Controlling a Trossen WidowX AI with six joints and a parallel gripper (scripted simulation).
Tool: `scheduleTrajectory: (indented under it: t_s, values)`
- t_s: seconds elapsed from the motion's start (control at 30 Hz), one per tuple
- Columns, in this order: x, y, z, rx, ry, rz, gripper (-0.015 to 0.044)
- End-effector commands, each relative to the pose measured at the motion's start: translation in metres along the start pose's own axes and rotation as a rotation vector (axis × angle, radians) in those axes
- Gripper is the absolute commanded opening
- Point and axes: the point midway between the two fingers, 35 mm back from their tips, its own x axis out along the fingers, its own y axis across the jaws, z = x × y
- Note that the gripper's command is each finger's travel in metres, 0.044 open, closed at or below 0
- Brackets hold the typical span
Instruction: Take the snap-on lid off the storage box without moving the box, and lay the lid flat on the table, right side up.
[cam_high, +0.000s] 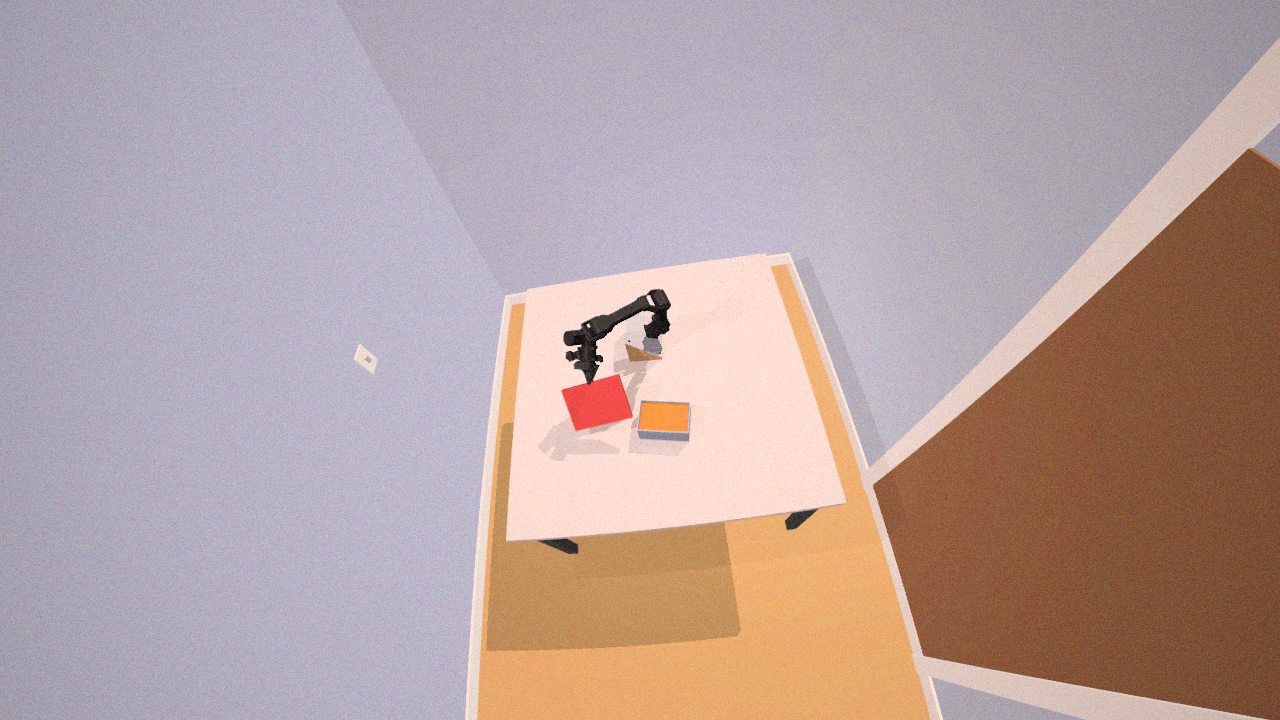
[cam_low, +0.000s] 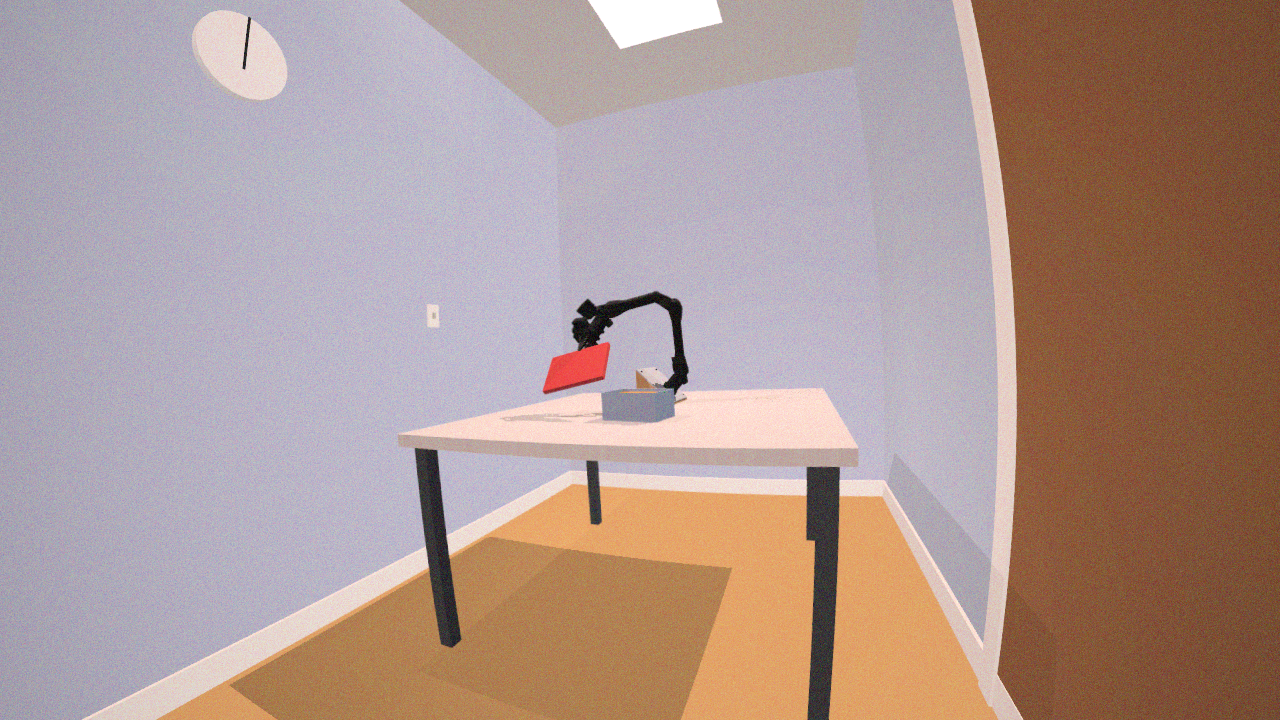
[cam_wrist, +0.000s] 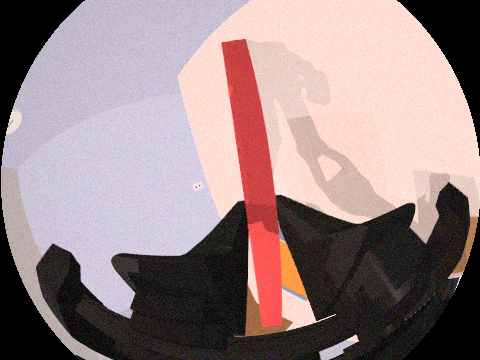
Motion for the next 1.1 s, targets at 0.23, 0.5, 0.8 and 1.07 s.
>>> scheduleTrajectory:
  t_s: [0.23, 0.5, 0.8, 1.07]
  values:
    - [-0.006, 0.006, 0.023, -0.014, -0.002, 0.018, 0.0]
    - [-0.006, 0.006, 0.038, -0.015, -0.002, 0.018, 0.0]
    - [-0.007, 0.006, 0.056, -0.016, -0.003, 0.018, 0.0]
    - [-0.008, 0.006, 0.068, -0.017, -0.004, 0.018, 0.0]
